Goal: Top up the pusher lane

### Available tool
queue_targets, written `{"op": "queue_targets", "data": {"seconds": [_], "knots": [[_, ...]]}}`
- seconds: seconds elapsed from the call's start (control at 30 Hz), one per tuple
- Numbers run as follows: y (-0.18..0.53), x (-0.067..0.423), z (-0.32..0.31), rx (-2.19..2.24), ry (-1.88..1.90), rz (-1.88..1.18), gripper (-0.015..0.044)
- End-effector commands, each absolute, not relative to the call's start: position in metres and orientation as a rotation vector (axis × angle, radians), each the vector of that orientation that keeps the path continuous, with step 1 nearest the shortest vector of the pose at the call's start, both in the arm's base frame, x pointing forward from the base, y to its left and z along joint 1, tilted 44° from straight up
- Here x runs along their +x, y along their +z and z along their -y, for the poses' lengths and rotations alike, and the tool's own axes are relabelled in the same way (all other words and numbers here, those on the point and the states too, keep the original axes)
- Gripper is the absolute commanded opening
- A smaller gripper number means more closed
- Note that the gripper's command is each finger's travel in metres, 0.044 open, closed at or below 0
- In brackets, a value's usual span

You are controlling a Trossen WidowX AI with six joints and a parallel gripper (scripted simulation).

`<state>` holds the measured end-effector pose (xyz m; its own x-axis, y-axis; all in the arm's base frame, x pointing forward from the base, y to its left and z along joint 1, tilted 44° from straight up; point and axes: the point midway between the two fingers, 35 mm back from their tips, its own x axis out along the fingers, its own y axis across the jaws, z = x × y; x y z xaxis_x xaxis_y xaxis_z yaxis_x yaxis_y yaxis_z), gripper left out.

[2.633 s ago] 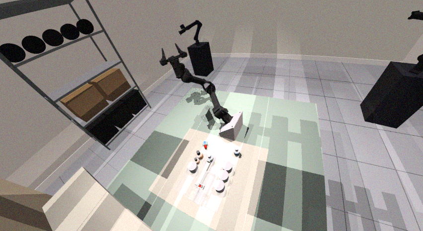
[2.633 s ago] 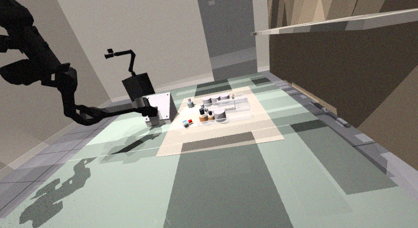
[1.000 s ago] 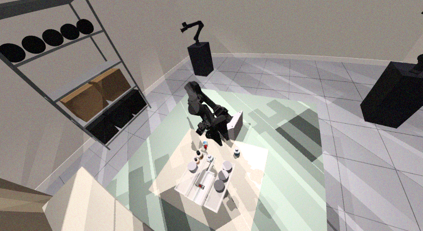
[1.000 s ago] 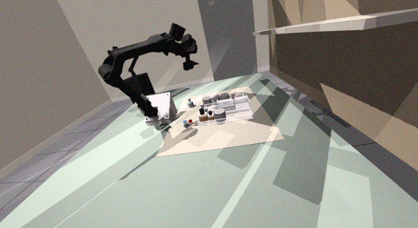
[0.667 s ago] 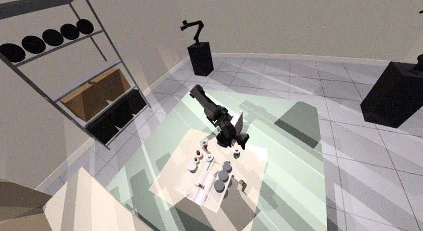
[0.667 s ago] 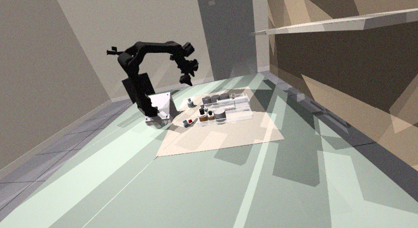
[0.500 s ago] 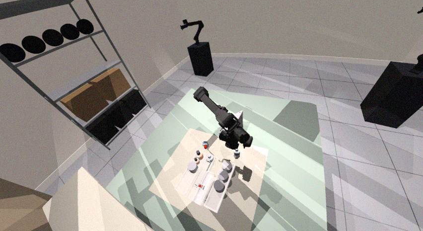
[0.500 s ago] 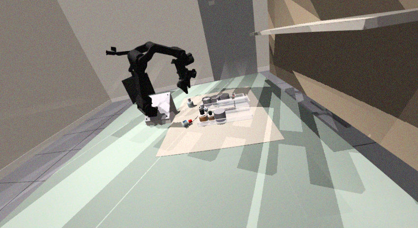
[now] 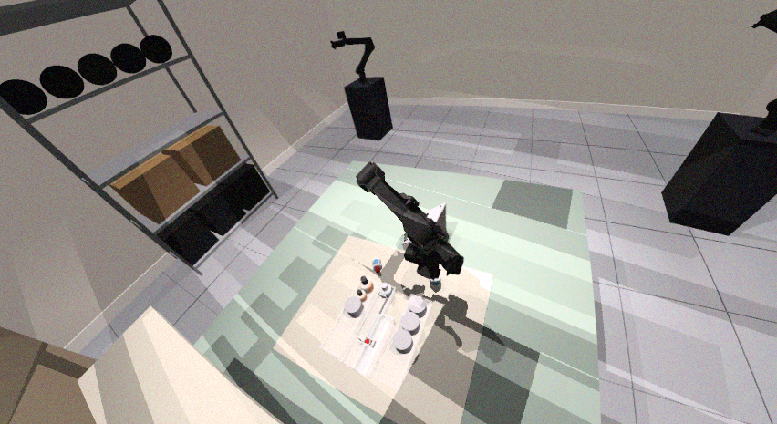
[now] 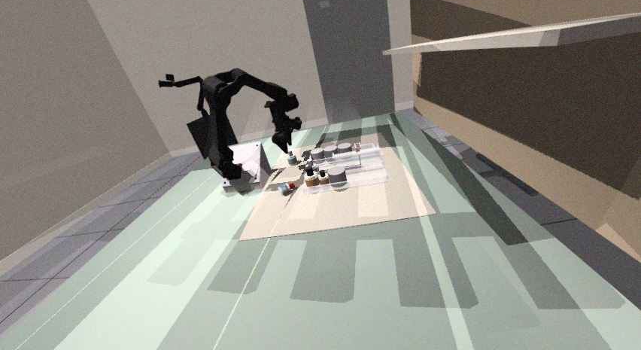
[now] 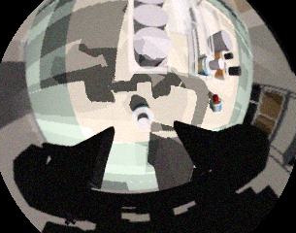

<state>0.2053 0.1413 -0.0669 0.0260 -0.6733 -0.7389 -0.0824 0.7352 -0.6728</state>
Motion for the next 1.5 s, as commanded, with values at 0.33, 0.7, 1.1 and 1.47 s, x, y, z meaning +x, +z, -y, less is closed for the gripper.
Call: {"op": "queue_targets", "data": {"seconds": [0.33,0.7,1.1,1.47], "knots": [[-0.083,0.205,-0.127,-0.659,-0.501,-1.490,0.0440],[-0.096,0.206,-0.115,-0.660,-0.502,-1.490,0.0440],[-0.102,0.206,-0.109,-0.660,-0.503,-1.490,0.0309],[-0.102,0.206,-0.109,-0.660,-0.503,-1.490,0.0157]]}}
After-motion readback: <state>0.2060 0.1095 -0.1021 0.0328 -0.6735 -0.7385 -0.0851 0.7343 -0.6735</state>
